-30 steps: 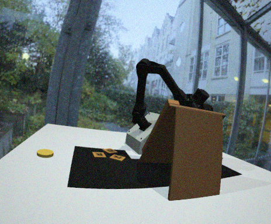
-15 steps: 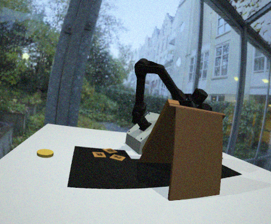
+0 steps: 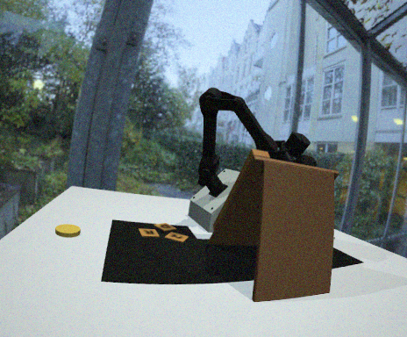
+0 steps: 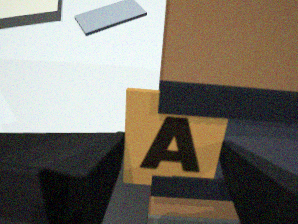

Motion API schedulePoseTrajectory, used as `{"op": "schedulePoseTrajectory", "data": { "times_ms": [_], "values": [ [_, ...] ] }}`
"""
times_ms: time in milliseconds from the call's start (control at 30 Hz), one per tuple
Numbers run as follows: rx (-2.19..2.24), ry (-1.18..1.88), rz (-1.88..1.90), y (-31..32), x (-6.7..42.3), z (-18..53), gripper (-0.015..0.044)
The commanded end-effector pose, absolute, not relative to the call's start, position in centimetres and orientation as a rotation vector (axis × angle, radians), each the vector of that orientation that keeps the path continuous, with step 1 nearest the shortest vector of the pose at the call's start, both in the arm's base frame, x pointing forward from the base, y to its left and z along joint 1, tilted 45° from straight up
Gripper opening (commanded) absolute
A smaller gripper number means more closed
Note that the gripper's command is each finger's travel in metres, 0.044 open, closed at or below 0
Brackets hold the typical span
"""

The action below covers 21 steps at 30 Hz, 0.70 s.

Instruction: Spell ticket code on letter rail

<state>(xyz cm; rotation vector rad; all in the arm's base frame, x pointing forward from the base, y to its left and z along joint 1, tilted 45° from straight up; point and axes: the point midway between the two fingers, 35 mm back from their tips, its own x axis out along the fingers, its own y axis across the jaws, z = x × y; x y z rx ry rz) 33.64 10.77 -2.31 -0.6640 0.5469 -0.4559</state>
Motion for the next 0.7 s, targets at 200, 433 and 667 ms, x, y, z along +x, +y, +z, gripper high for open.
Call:
{"op": "schedulePoseTrajectory", "data": {
  "times_ms": [200, 433, 667],
  "values": [
    [-0.671, 0.553, -0.452, 10.25, 33.35, -2.12, 0.0000],
    [-0.671, 0.553, -0.452, 10.14, 33.33, -1.99, 0.0000],
    [-0.671, 0.553, -0.452, 10.03, 33.38, -1.72, 0.0000]
  ]
}}
